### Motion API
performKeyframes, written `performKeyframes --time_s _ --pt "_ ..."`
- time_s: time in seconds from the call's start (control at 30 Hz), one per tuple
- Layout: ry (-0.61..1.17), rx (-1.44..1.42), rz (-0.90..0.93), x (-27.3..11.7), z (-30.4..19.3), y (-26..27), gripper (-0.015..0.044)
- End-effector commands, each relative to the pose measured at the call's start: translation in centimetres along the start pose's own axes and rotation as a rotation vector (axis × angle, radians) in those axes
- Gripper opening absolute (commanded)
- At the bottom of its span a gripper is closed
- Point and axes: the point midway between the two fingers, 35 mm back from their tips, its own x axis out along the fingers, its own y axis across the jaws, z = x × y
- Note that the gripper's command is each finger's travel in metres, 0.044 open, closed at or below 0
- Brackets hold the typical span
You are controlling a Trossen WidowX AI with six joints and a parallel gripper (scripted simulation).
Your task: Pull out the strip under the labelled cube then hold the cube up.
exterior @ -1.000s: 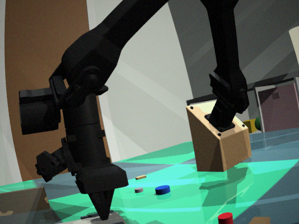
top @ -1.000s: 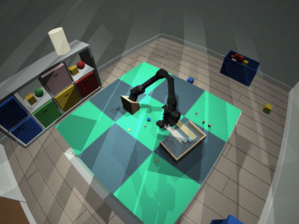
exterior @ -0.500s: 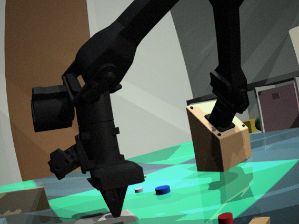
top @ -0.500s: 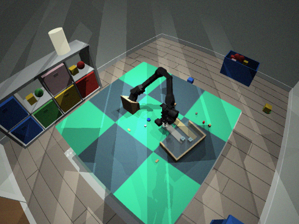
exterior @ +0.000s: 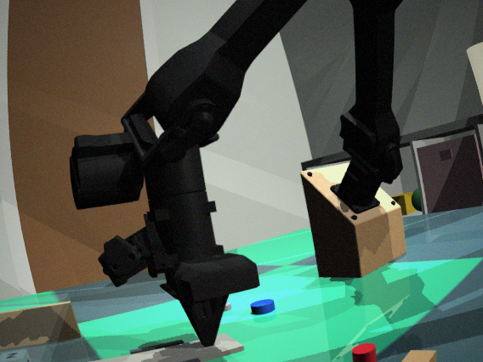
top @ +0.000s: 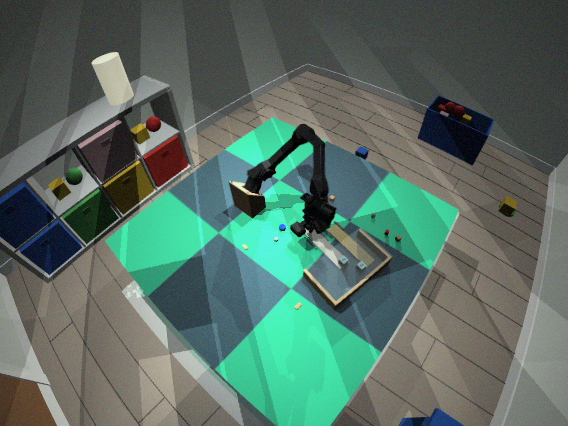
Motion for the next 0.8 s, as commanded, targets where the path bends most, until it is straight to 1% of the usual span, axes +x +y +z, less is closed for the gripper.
performKeyframes --time_s 0.0,0.77 --pt "0.031 0.011 0.001 0.7 -1.4 0.0 0.0000" --pt "0.032 0.013 0.001 0.6 -4.8 0.0 0.0000"
